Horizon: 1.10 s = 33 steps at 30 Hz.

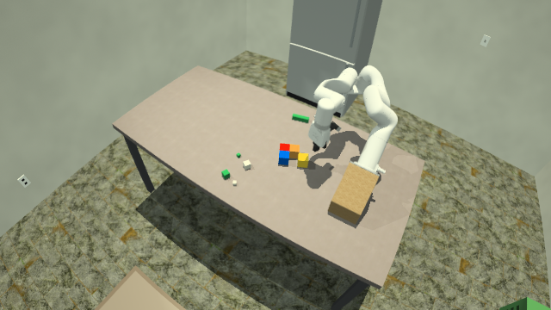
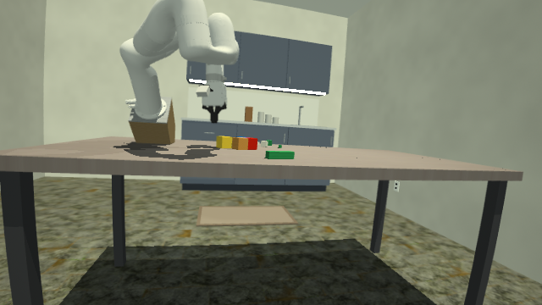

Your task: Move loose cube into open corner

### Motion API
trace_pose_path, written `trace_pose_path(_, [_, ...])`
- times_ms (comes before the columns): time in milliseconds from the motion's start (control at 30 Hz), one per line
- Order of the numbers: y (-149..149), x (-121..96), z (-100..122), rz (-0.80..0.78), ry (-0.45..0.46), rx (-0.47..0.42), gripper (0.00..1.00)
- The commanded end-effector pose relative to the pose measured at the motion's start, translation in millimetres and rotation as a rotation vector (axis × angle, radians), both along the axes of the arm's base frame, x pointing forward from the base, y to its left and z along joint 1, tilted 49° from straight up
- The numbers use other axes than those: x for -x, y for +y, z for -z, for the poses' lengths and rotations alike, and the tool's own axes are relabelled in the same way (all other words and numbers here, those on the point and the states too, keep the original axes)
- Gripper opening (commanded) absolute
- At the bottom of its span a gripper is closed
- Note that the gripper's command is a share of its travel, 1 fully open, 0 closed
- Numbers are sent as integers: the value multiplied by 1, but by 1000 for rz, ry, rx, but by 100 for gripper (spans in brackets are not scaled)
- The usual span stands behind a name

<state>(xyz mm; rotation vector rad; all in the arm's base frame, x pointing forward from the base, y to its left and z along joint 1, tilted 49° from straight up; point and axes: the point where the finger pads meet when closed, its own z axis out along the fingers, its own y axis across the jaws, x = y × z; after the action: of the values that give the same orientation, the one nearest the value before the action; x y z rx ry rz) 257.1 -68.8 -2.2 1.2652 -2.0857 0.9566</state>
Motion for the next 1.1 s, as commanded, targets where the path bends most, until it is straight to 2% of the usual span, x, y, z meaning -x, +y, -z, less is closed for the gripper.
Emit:
trace_pose_path(0, [1,0,-1,-169,218,-40,0])
trace_pose_path(367, [1,0,-1,-451,587,-99,0])
trace_pose_path(433, [1,0,-1,-451,587,-99,0])
trace_pose_path(467, [1,0,-1,-504,663,-119,0])
trace_pose_path(1067, [1,0,-1,-504,663,-119,0])
